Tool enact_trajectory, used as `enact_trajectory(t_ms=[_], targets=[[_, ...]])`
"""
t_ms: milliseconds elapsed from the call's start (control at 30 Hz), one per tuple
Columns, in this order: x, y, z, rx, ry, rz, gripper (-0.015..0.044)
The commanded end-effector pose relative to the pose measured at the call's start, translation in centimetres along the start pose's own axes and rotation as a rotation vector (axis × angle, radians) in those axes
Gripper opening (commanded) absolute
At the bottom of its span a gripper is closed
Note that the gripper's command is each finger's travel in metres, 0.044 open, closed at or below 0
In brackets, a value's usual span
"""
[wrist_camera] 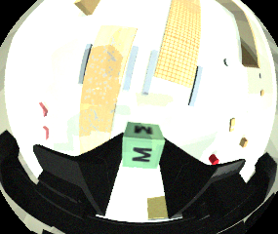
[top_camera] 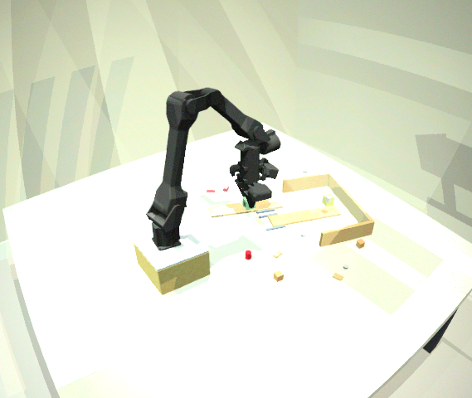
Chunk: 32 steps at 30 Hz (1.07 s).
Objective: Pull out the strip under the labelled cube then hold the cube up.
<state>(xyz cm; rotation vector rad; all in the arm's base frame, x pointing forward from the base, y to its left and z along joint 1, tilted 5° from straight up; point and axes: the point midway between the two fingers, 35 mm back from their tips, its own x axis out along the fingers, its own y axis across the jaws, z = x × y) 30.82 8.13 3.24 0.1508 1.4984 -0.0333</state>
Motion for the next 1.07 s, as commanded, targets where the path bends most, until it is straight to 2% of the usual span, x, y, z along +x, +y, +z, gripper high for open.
enact_trajectory(t_ms=[0,133,333,1033], targets=[[0.2,-0.4,-1.2,0.000,0.007,0.002,0.0000],[-0.2,-0.5,-1.4,0.000,0.007,0.002,0.0000],[-3.4,-0.5,-1.4,0.000,0.007,0.002,0.0000],[-3.4,-0.5,-1.4,0.000,0.007,0.002,0.0000]])
